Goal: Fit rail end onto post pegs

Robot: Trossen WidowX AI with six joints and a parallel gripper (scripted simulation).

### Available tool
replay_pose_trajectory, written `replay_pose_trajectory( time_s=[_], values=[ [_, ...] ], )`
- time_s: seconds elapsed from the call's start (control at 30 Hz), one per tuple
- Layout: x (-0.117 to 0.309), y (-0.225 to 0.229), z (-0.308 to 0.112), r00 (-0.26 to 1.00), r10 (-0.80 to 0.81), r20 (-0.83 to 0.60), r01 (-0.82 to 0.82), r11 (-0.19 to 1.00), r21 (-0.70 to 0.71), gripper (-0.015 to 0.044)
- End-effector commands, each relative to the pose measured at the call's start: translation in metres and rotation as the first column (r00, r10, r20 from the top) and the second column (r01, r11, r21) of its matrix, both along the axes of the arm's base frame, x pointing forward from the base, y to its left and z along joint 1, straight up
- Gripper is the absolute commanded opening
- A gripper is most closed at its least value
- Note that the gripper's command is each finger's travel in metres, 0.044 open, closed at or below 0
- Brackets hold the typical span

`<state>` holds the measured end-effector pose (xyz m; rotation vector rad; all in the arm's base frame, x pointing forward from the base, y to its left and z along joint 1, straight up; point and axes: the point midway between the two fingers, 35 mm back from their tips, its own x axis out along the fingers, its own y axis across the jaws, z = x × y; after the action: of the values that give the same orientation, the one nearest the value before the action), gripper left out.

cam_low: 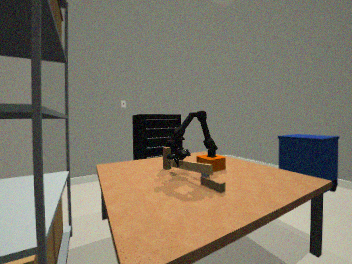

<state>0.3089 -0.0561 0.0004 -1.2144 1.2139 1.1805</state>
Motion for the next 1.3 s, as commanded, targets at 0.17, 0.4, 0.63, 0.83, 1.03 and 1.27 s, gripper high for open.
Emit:
replay_pose_trajectory(
  time_s=[0.17, 0.4, 0.63, 0.83, 1.03, 1.27],
  values=[
    [0.003, 0.001, 0.009, 1.000, 0.003, 0.014, -0.003, 1.000, 0.008, 0.0000],
    [0.003, 0.001, 0.012, 1.000, 0.003, 0.014, -0.003, 1.000, 0.008, 0.0000],
    [0.002, 0.001, 0.016, 1.000, 0.003, 0.014, -0.003, 1.000, 0.008, 0.0000],
    [0.002, 0.001, 0.019, 1.000, 0.003, 0.014, -0.003, 1.000, 0.008, 0.0000],
    [0.002, 0.001, 0.022, 1.000, 0.003, 0.014, -0.003, 1.000, 0.008, 0.0000],
    [0.002, 0.001, 0.024, 1.000, 0.003, 0.014, -0.003, 1.000, 0.008, 0.0000]
  ],
)
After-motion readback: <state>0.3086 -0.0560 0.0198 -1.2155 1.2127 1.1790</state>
